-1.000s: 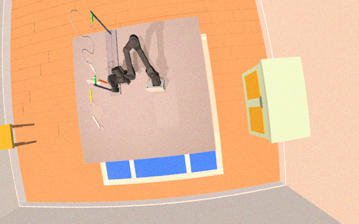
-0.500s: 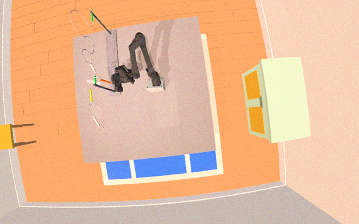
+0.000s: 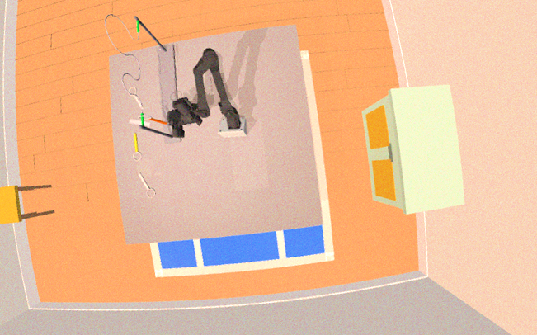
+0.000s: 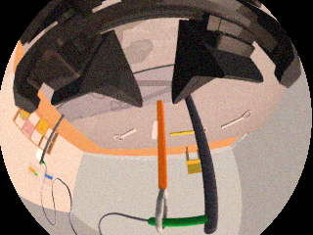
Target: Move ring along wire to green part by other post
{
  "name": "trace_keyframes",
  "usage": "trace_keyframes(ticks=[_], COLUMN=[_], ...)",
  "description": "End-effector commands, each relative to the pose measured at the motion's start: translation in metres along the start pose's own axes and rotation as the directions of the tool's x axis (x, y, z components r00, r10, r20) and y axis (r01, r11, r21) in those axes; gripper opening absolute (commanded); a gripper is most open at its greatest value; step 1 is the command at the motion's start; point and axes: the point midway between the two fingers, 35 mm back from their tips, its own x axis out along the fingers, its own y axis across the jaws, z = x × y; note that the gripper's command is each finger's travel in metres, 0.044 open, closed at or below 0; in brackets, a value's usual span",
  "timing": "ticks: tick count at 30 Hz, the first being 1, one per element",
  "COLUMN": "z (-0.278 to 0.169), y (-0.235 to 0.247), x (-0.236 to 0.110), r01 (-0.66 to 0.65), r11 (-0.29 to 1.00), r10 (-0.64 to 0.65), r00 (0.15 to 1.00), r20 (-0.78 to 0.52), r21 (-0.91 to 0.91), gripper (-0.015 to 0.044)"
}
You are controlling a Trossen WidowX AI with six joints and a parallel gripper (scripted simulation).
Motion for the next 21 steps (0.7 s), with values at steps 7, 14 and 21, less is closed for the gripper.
trace_keyframes(ticks=[7, 14, 21], z=[-0.001, 0.001, 0.000], y=[0.000, 0.000, 0.000], x=[0.000, -0.045, -0.050], r01=[0.002, -0.002, -0.001], r11=[1.000, 1.000, 1.000], r10=[-0.002, 0.002, 0.001], r00=[1.000, 1.000, 1.000], r20=[-0.006, -0.002, -0.001], r21=[0.001, 0.000, 0.000], gripper=[0.0160, 0.0344, 0.0440])
